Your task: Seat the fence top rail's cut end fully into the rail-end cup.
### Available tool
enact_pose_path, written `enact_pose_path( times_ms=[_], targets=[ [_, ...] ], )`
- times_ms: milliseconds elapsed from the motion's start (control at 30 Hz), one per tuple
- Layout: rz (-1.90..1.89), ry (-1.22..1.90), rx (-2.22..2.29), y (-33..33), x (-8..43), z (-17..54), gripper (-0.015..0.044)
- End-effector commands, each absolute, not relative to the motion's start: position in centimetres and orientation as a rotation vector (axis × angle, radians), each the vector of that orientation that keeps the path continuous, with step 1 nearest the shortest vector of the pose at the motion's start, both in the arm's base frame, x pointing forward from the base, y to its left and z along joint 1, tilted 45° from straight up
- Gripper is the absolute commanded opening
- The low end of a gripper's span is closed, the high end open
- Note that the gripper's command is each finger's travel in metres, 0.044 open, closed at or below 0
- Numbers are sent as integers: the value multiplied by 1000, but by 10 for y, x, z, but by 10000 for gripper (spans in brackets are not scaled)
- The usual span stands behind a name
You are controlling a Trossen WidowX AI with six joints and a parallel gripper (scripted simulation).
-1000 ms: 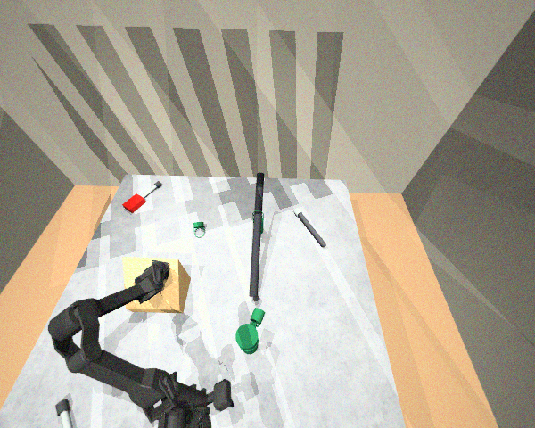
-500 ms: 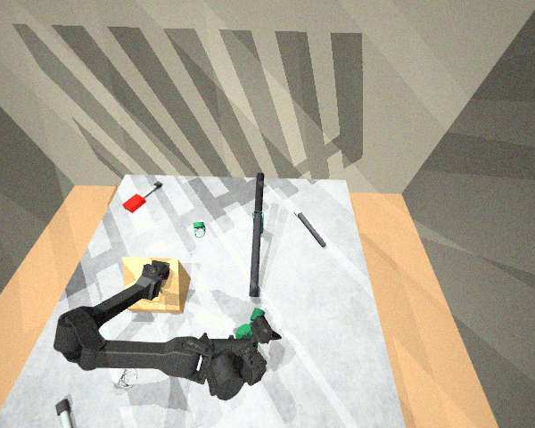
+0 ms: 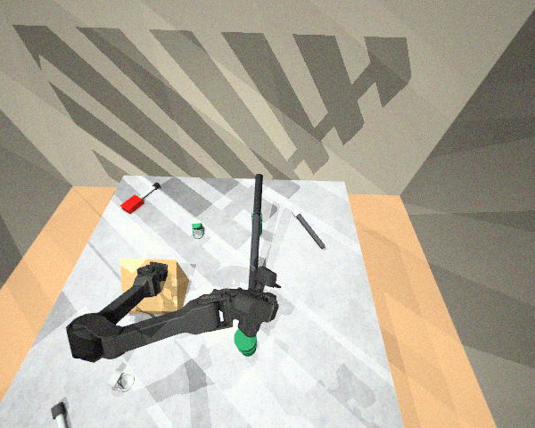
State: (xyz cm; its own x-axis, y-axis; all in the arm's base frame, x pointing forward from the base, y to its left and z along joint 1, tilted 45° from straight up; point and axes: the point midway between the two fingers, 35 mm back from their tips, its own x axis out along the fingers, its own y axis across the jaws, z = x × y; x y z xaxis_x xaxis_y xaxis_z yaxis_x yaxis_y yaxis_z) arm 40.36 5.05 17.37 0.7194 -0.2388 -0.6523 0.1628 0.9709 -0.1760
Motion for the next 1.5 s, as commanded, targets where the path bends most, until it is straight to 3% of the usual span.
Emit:
enact_pose_path(
  times_ms=[0,267,467,1067,1467],
  targets=[
    [-216,859,-280,86,381,127,440],
    [-191,950,-802,148,312,60,440],
    [-186,950,-827,148,311,60,440],
    [188,1115,-1951,32,340,143,440],
    [206,1126,-1997,27,340,147,440]
  ],
)
